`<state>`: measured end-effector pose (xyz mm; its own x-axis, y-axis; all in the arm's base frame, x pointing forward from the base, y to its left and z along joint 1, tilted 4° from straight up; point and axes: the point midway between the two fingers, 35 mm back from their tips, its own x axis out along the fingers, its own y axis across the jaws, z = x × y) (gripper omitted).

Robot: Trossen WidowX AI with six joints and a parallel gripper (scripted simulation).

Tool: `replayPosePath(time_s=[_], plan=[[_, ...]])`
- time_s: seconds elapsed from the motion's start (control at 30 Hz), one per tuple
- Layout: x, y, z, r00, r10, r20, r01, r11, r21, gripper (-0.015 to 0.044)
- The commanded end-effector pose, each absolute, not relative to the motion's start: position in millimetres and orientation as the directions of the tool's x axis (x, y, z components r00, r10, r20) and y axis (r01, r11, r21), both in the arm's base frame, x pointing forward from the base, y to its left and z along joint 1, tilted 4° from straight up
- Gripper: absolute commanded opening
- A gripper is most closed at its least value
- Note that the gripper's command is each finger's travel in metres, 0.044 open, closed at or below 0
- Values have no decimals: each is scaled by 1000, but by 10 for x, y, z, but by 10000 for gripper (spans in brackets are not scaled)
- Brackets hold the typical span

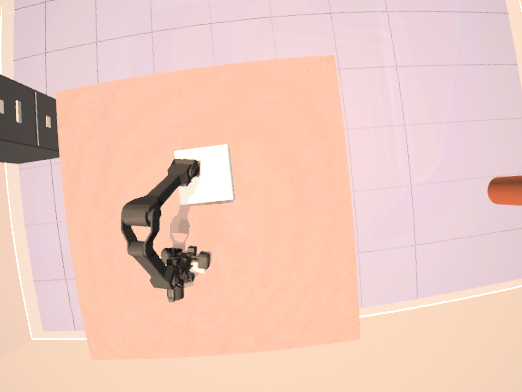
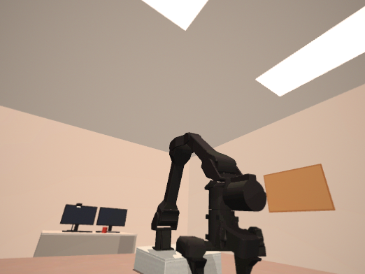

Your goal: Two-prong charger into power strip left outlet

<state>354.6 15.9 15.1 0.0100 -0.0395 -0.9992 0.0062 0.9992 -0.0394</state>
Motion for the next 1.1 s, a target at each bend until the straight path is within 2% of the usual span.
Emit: replayPosePath(time_s=[0.0, 1.07], plan=[[3521, 155, 139, 9, -42, -999, 8, 999, -42, 440], [3353, 159, 130, 17, -43, -999, 9, 999, -43, 440]])
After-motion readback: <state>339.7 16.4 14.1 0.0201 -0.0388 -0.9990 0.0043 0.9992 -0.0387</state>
